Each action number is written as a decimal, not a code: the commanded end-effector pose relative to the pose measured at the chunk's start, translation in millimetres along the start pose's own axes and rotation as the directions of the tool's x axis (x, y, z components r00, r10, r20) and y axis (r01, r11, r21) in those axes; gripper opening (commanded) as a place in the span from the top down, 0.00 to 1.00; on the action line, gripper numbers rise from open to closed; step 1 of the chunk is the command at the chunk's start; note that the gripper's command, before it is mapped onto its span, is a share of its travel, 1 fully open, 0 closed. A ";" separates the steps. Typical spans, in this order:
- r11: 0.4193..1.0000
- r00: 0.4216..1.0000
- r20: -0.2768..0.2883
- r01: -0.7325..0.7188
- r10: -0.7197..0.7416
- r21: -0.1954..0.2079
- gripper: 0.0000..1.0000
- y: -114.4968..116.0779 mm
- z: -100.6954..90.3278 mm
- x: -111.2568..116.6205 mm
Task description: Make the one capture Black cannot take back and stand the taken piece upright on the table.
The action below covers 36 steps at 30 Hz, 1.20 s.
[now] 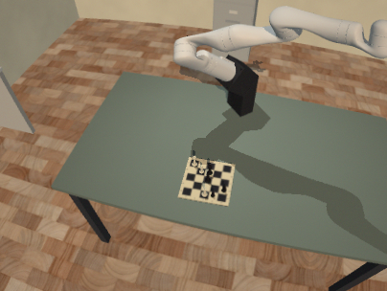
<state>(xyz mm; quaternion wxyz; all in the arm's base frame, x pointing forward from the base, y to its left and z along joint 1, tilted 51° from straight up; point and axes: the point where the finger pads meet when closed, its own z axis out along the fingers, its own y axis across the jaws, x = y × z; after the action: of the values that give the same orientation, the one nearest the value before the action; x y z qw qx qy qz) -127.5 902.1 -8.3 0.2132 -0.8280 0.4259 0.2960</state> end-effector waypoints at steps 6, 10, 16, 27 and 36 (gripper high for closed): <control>1.000 0.999 -0.028 -0.026 0.027 0.016 0.00 -23.3 -10.9 12.3; 1.000 0.999 -0.028 -0.026 0.027 0.016 0.00 -23.3 -10.9 12.3; 0.998 0.997 -0.058 -0.054 0.056 0.035 0.00 -46.4 -21.5 27.5; 0.995 0.992 -0.088 -0.083 0.087 0.055 0.00 -69.1 -33.1 43.5; 0.991 0.986 -0.117 -0.112 0.120 0.077 0.00 -91.4 -45.4 60.0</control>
<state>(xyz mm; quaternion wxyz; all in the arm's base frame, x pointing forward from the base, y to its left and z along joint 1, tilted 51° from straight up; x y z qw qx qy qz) -9.6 889.0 -8.3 0.1974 -0.8106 0.4959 0.2409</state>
